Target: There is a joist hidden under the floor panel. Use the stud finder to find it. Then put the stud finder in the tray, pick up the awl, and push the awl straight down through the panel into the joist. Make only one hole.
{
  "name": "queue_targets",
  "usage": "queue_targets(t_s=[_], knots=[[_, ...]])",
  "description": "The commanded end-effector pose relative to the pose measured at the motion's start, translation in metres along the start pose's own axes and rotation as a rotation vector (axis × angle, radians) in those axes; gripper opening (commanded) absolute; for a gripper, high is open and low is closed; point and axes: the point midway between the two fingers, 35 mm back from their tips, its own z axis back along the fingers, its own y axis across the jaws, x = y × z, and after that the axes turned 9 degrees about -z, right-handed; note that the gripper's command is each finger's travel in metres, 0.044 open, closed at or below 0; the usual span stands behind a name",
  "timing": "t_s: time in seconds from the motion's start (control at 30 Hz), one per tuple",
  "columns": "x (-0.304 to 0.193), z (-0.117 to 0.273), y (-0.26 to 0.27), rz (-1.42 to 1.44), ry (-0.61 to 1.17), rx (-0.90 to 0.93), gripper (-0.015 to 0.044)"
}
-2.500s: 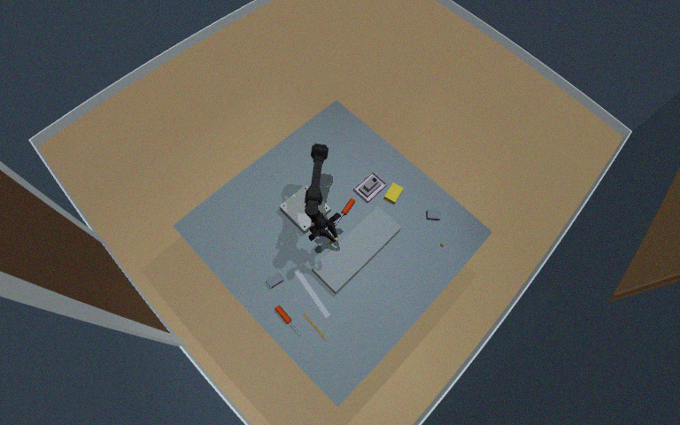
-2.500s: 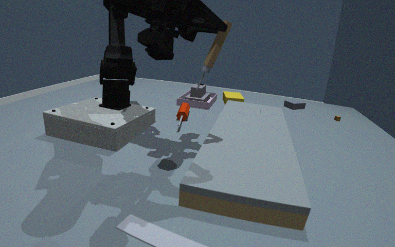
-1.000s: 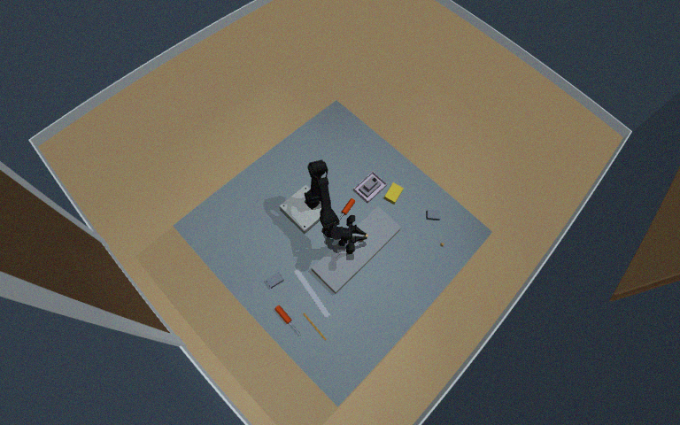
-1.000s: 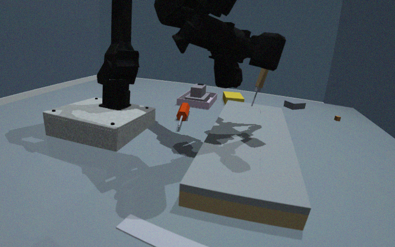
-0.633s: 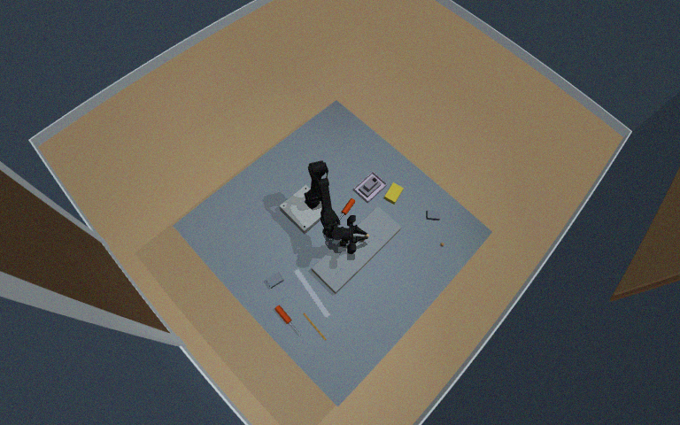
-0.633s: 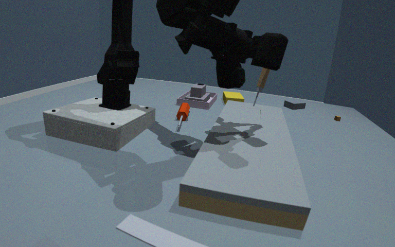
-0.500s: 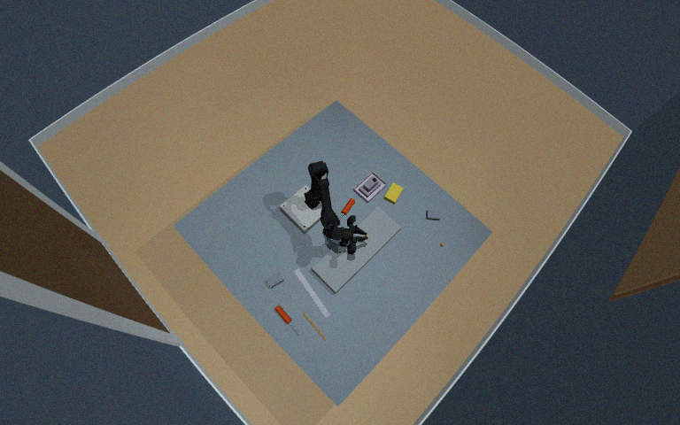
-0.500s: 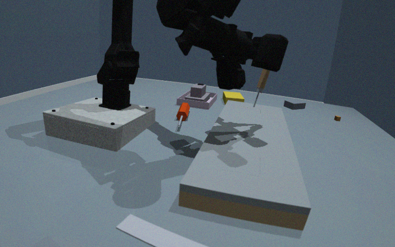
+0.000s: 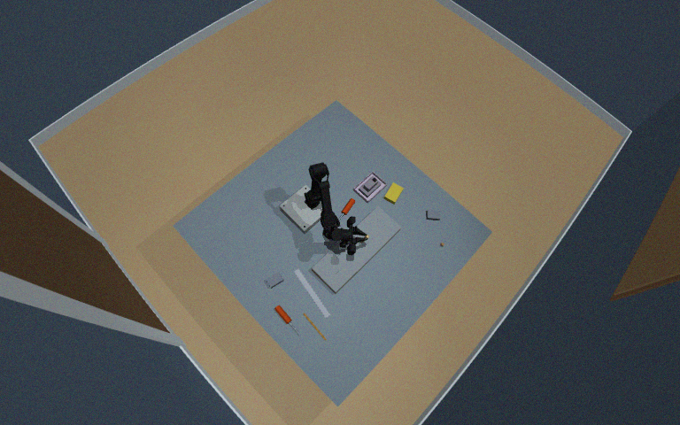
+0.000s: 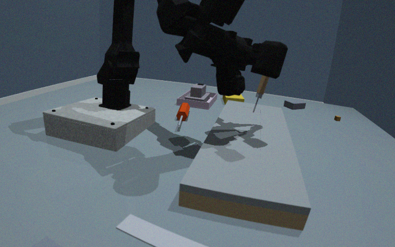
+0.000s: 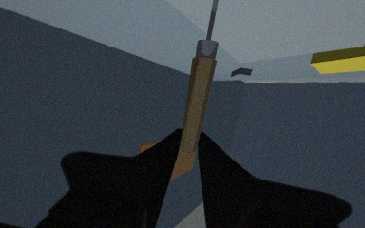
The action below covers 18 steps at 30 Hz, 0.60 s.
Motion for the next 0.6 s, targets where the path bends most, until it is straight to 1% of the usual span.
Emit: queue_targets(t_s=[0.0,0.57], knots=[[0.003,-0.001,0.0,0.005,0.002,-0.005,0.0],[0.016,-0.004,0.002,0.005,0.003,-0.005,0.0]])
